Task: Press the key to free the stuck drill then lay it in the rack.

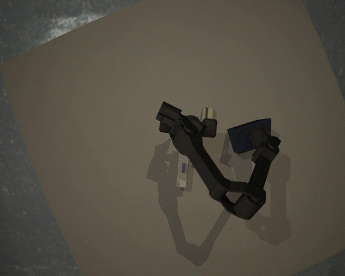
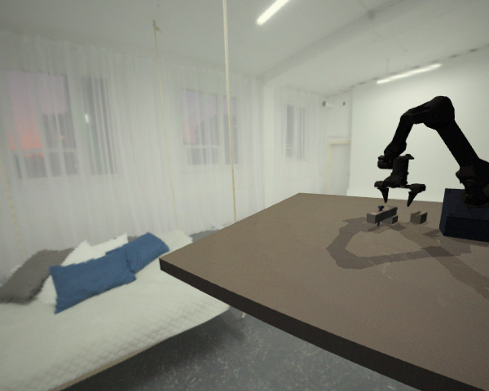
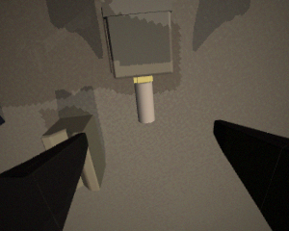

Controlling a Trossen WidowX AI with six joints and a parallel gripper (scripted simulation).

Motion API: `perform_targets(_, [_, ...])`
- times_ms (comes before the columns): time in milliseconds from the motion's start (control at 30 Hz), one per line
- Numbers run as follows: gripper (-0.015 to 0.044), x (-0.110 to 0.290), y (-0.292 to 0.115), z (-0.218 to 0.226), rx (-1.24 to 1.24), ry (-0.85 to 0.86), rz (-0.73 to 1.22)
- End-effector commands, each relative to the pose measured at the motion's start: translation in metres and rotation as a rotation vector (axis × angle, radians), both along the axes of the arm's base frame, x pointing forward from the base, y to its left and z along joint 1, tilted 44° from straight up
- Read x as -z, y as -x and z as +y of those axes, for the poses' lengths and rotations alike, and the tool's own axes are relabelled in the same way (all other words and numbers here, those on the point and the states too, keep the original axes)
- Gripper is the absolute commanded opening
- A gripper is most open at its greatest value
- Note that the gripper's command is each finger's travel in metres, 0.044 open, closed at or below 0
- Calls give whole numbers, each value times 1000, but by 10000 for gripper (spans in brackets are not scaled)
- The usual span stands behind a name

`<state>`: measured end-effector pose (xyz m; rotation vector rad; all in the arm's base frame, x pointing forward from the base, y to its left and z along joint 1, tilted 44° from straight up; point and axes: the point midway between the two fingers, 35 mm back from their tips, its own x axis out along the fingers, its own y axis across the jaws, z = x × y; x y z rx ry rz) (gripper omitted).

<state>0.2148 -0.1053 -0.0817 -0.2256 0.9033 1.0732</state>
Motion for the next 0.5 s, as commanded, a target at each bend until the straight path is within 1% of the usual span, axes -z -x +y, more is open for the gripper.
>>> perform_targets(0, [440, 2, 2, 0, -14, 4, -8])
perform_targets(467, [440, 8, -2, 8, -13, 5, -8])
